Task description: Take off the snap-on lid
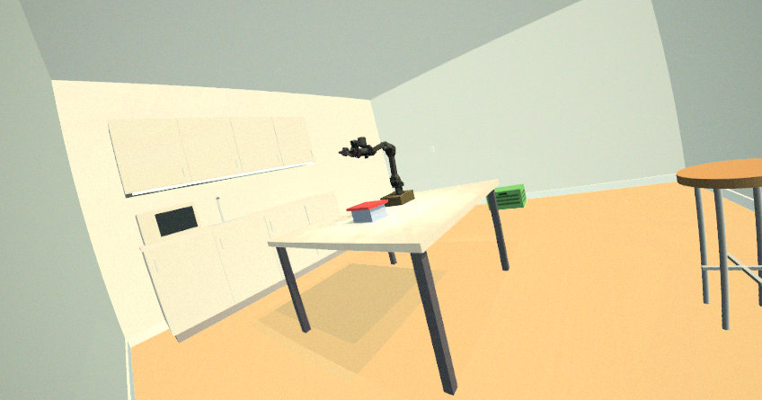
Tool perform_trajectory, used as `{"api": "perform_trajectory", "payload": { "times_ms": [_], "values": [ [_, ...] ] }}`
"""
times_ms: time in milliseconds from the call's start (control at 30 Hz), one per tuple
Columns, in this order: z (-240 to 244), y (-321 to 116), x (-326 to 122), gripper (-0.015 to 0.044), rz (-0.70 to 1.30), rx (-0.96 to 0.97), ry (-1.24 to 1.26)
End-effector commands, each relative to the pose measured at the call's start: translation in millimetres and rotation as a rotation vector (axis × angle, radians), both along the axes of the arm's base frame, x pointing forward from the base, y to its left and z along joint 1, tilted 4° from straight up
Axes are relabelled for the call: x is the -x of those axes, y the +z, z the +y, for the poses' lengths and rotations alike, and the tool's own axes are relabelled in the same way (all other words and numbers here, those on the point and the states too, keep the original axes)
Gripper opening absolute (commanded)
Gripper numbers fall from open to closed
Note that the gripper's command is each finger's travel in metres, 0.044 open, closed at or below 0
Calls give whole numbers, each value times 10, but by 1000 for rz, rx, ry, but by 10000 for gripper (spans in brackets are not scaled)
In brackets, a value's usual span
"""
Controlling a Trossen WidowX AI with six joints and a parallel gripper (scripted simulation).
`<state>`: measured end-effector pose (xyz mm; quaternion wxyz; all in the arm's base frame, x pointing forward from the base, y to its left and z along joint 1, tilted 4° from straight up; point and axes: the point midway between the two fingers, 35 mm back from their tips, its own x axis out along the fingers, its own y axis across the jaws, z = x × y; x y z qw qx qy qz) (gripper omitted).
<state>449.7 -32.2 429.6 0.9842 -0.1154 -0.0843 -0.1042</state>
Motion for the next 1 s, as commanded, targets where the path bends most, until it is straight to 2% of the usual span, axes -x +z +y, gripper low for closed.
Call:
{"api": "perform_trajectory", "payload": {
  "times_ms": [0,500,733,967],
  "values": [
    [260,-638,323,235,118,-530,86],
    [580,-1671,932,235,285,-1298,-4],
    [681,-2252,1366,235,326,-1685,-179],
    [709,-2631,1680,235,315,-1915,-339]
  ]
}}
